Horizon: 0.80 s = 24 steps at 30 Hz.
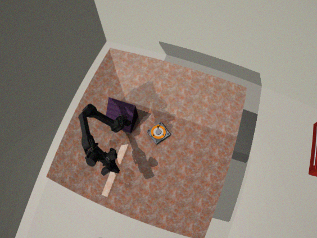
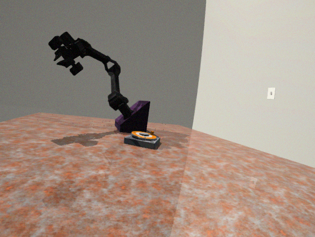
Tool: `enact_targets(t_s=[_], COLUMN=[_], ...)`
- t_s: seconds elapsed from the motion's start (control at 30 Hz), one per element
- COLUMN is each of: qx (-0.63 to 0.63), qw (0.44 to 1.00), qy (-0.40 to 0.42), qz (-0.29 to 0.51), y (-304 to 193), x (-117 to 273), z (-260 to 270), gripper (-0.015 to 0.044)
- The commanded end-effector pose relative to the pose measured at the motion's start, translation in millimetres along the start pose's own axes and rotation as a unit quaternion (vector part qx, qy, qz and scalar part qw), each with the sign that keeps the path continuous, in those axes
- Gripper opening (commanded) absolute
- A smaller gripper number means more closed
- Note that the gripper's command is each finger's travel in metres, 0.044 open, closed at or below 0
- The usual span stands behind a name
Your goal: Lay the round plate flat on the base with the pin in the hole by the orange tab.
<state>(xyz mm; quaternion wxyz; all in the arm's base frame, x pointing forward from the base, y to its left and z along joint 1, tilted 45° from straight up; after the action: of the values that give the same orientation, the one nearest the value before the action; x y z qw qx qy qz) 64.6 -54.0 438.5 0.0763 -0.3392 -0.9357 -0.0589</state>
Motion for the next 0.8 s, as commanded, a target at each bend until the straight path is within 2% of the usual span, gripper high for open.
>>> enact_targets(t_s=[0.0,0.07,0.27,0.37,0.6,0.77], qx=[-0.107,-0.125,-0.243,-0.230,-0.257,-0.275], qw=[0.988,0.983,0.925,0.921,0.885,0.845], qy=[0.114,0.133,0.288,0.311,0.372,0.400], qz=[-0.012,-0.011,0.044,0.045,0.113,0.225], y=[13.9,18.2,72.6,86.2,128.4,181.2], x=[-60.1,-70.2,-143.3,-147.8,-170.0,-180.5], z=[17.3,21.1,69.9,83.6,127.5,194.2], gripper=[0.0000,0.0000,0.0000,0.0000,0.0000,0.0000])
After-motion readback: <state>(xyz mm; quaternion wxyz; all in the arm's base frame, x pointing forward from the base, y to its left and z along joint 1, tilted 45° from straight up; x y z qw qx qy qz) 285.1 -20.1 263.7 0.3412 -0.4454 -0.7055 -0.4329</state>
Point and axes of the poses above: the point midway between the two fingers, 35 mm back from their tips, its own x axis back along the fingers, its own z axis across the jaws, y = z × x, the point moved 10 cm from there along x, back along the fingers, and after that the axes turned 9 degrees about -x, right-handed, at the moved point
